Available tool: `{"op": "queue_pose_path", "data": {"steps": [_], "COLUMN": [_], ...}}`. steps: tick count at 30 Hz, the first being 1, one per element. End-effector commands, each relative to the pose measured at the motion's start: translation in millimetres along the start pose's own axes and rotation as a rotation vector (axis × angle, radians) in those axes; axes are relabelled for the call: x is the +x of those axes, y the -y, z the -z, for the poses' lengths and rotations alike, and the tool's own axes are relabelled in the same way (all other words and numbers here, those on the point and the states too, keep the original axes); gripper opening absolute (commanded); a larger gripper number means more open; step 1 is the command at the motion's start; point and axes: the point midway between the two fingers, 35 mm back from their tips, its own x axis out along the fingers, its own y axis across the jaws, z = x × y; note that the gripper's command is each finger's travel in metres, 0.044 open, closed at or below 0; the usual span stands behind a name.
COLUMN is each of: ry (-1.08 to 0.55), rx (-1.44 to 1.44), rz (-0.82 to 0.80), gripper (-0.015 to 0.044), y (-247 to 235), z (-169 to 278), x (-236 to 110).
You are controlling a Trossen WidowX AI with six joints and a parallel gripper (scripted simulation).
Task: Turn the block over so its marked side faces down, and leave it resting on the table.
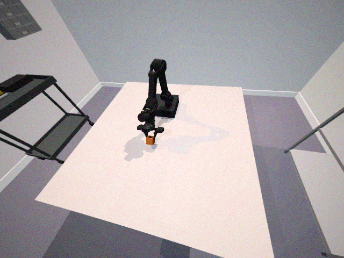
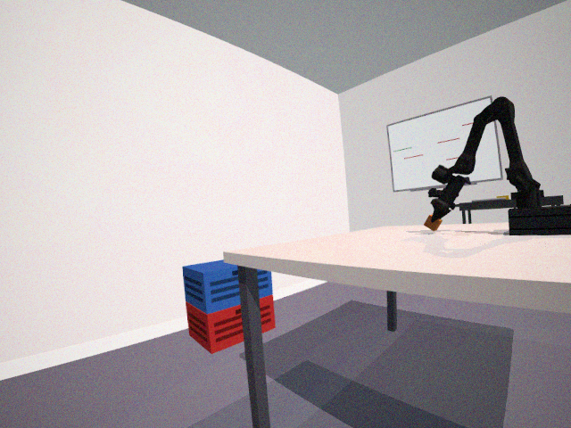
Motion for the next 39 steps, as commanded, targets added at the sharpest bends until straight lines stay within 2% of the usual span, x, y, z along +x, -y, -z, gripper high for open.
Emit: {"op": "queue_pose_path", "data": {"steps": [1, 17, 32, 39], "ry": [0.044, 0.251, 0.44, 0.478], "rx": [0.006, 0.01, 0.001, 0.0], "rz": [-0.005, -0.006, -0.006, -0.006], "gripper": [0.0, 0.0, 0.0, 0.0], "y": [0.3, 1.2, -2.6, -2.9], "z": [4.3, 13.5, 22.5, 21.5], "x": [10.3, 26.9, 14.5, 10.5]}}
